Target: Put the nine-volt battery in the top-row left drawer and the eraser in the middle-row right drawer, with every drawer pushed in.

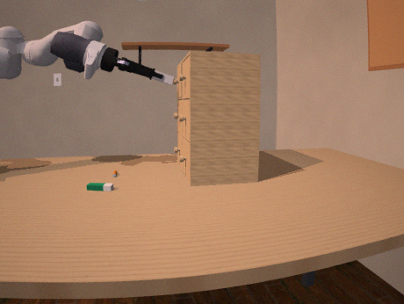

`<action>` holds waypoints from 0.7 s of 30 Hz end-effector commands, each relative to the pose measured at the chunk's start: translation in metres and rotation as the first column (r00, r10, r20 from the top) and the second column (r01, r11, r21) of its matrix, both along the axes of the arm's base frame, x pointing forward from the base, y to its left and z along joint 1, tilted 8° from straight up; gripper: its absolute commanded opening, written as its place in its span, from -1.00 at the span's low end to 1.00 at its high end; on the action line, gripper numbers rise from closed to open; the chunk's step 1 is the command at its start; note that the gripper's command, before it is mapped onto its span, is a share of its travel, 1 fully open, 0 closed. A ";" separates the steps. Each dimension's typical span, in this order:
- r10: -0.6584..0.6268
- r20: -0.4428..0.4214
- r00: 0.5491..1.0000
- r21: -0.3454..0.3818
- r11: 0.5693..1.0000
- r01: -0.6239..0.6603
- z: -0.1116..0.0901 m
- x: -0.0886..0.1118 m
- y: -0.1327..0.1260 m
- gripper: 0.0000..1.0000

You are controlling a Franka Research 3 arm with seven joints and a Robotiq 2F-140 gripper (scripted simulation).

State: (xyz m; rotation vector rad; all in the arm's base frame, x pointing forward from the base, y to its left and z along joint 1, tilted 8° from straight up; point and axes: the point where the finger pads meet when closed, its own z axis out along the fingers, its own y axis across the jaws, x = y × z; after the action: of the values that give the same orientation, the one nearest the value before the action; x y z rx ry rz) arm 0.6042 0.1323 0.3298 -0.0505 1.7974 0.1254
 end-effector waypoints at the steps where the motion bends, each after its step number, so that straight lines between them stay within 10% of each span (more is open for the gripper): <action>1: 0.007 -0.003 1.000 -0.002 1.000 -0.007 -0.001 0.001 0.003 -1.00; 21: 0.007 -0.003 1.000 -0.002 1.000 -0.007 -0.004 -0.024 0.000 -1.00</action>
State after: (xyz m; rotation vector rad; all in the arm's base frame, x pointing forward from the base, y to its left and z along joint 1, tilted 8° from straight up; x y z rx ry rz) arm 0.5901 0.1340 0.3254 -0.0574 1.8028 0.1312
